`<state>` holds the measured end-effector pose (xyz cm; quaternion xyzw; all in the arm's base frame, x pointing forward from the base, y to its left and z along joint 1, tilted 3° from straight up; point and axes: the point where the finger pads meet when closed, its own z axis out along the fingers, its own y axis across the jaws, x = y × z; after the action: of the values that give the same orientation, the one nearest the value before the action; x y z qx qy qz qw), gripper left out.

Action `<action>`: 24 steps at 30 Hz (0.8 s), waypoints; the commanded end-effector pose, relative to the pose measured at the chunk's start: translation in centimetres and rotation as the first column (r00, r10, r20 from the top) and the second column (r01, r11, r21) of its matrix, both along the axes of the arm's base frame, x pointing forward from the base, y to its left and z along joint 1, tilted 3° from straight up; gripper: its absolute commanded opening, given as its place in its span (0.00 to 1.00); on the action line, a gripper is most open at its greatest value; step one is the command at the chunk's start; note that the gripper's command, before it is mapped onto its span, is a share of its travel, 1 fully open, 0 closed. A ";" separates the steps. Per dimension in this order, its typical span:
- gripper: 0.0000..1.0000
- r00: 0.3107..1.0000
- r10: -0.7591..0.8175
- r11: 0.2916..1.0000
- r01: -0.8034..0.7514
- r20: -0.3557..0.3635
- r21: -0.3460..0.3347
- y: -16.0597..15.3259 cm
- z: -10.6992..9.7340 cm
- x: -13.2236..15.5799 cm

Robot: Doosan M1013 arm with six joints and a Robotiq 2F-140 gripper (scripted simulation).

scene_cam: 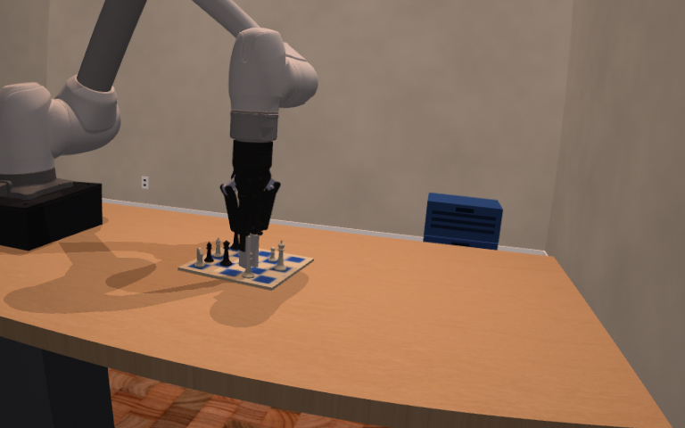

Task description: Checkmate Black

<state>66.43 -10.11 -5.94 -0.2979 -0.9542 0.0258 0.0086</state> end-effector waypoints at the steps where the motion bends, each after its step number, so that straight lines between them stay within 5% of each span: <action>1: 0.00 1.000 0.000 1.000 0.000 0.000 0.000 0.0 0.0 0.0; 14: 0.00 1.000 0.000 1.000 0.000 0.000 0.000 0.0 0.6 0.0; 24: 0.00 1.000 0.000 1.000 0.000 0.000 0.000 0.3 7.0 0.2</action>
<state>66.60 -9.85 -0.29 -0.2979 -0.9542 0.0257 0.0085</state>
